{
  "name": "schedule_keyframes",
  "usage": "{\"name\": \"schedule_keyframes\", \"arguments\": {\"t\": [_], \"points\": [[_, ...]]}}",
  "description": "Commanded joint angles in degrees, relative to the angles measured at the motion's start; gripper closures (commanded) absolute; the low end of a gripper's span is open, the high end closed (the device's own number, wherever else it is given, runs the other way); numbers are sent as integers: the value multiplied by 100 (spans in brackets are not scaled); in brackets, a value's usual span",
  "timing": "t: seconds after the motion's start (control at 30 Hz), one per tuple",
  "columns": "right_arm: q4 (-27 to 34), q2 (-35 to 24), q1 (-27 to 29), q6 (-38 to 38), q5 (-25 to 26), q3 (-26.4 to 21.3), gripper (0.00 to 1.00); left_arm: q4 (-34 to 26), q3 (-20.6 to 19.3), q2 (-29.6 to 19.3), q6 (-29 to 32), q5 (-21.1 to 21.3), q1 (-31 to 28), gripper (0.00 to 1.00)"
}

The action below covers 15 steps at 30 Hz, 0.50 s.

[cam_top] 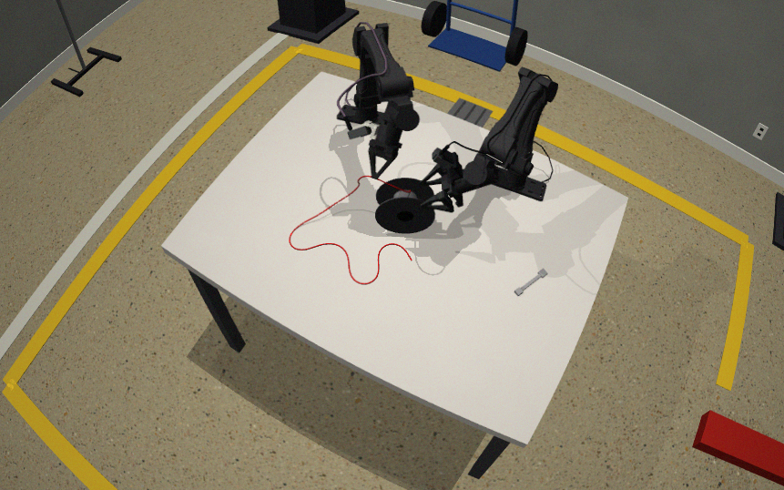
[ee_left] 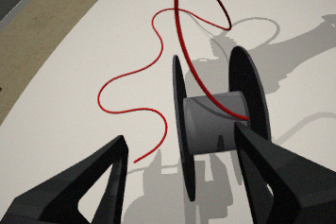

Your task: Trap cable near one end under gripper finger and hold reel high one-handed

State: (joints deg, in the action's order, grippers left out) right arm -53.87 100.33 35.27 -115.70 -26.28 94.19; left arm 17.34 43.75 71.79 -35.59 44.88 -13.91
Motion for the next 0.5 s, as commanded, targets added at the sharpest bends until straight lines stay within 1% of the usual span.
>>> {"name": "schedule_keyframes", "arguments": {"t": [0.0,0.03,0.07,0.27,0.3,0.4,0.47], "points": [[-42,-37,-97,-9,-114,104,100,-68,-110,111,71,31,-53,25],[-46,-36,-97,-9,-113,112,100,-125,-153,118,77,-11,-91,25],[-50,-36,-98,-9,-113,119,100,-118,-48,167,96,-57,-90,25],[-72,-34,-100,-8,-112,162,100,-359,-145,243,201,-136,-200,25],[-73,-34,-101,-8,-112,169,100,-385,-92,270,225,-153,-225,25],[-74,-33,-96,-8,-111,191,100,-541,-112,346,295,-206,-299,25],[-74,-33,-96,-8,-111,191,100,-541,-112,346,295,-206,-299,25]]}}
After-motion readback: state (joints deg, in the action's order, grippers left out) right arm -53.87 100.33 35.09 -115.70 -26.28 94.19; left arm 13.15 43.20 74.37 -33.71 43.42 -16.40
